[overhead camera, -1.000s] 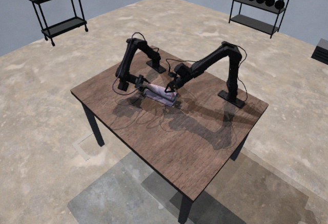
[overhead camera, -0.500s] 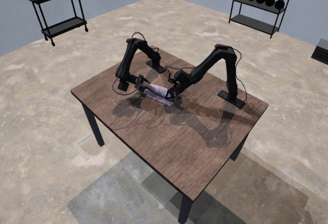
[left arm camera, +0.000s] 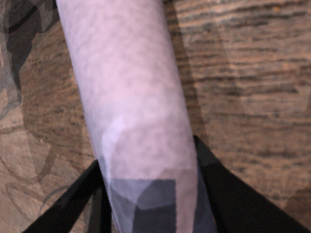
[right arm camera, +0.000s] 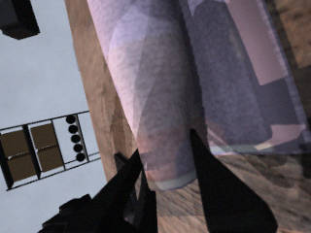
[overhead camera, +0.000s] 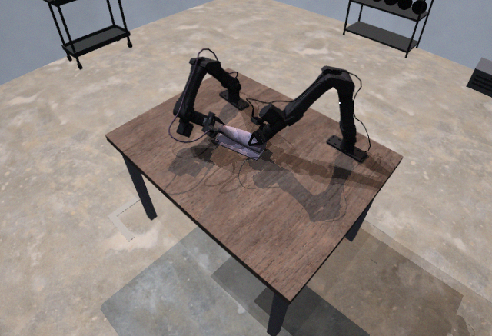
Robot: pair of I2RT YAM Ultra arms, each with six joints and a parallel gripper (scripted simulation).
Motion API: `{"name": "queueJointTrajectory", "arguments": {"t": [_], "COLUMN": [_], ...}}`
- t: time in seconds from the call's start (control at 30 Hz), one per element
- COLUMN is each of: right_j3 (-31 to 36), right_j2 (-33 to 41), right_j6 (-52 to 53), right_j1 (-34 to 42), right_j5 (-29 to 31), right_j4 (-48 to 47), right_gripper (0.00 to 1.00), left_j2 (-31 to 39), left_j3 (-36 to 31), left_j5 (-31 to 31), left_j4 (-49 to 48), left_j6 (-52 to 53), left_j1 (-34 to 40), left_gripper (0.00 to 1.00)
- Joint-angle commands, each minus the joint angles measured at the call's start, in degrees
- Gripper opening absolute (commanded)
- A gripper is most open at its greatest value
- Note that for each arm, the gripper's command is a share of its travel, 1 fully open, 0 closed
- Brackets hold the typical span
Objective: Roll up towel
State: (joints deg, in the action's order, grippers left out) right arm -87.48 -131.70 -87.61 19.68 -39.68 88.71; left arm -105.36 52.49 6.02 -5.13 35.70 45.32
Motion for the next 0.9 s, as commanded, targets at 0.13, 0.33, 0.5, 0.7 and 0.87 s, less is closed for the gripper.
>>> {"name": "queueJointTrajectory", "arguments": {"t": [0.13, 0.33, 0.5, 0.7, 0.87], "right_j3": [-0.94, -0.94, -0.94, -0.94, -0.95], "right_j2": [-0.48, -0.48, -0.48, -0.48, -0.46], "right_j6": [-0.86, -0.86, -0.86, -0.86, -0.86], "right_j1": [0.7, 0.7, 0.7, 0.7, 0.7], "right_j5": [0.3, 0.3, 0.3, 0.3, 0.3], "right_j4": [-0.67, -0.67, -0.67, -0.67, -0.64], "right_gripper": [0.36, 0.36, 0.36, 0.36, 0.4], "left_j2": [-0.02, -0.02, -0.02, -0.02, -0.02], "left_j3": [1.83, 1.83, 1.83, 1.83, 1.83], "left_j5": [-0.09, -0.09, -0.09, -0.09, -0.09], "left_j4": [0.4, 0.4, 0.4, 0.4, 0.4], "left_j6": [0.0, 0.0, 0.0, 0.0, 0.0], "left_j1": [0.41, 0.41, 0.41, 0.41, 0.41], "left_gripper": [0.51, 0.45, 0.43, 0.42, 0.41]}}
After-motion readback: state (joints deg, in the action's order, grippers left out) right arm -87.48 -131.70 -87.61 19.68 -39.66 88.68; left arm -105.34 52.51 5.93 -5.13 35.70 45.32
